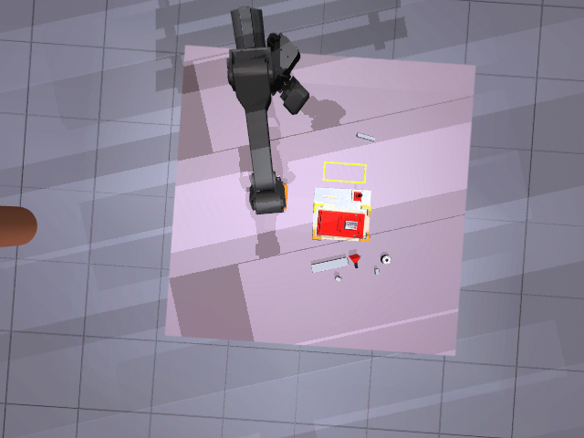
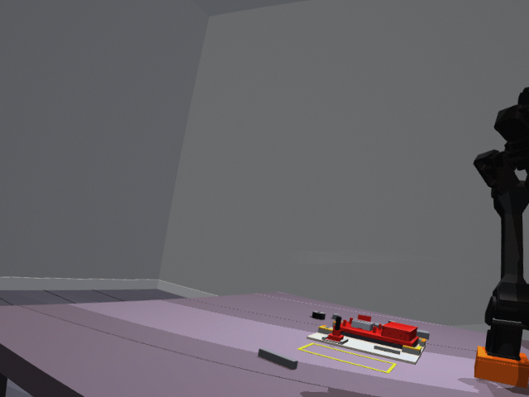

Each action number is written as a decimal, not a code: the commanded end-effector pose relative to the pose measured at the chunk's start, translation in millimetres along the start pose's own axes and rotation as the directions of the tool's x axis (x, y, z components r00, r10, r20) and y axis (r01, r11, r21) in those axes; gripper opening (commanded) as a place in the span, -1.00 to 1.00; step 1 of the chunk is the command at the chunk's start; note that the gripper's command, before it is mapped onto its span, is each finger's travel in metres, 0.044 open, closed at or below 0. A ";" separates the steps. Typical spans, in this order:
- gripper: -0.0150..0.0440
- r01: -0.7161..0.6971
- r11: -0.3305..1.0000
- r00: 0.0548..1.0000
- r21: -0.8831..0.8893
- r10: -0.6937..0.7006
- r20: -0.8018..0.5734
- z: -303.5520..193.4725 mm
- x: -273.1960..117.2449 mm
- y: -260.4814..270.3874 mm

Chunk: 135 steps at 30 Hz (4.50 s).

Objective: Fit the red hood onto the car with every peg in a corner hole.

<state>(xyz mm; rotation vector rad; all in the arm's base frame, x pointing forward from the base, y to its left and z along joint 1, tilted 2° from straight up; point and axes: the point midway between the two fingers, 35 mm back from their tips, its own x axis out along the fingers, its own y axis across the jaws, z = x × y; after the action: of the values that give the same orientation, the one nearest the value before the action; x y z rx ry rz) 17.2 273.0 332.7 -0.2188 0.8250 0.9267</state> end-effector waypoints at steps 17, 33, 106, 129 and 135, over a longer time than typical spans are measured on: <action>1.00 0.258 0.909 0.928 -0.327 -0.327 -0.177 12.4 71.5 -148.7; 1.00 0.210 0.863 0.813 -0.460 -0.416 -0.408 -34.7 79.9 -293.6; 1.00 -0.265 0.792 0.742 -0.550 -0.197 -0.641 -243.3 30.4 -442.5; 1.00 -0.265 0.792 0.742 -0.550 -0.197 -0.641 -255.9 44.0 -445.6; 1.00 -0.265 0.792 0.742 -0.550 -0.197 -0.641 -257.9 46.0 -446.0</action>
<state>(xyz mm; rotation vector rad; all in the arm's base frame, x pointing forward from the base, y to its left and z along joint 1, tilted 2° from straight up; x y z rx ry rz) 242.6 -97.5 52.8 -1.1960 1.1729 1.1453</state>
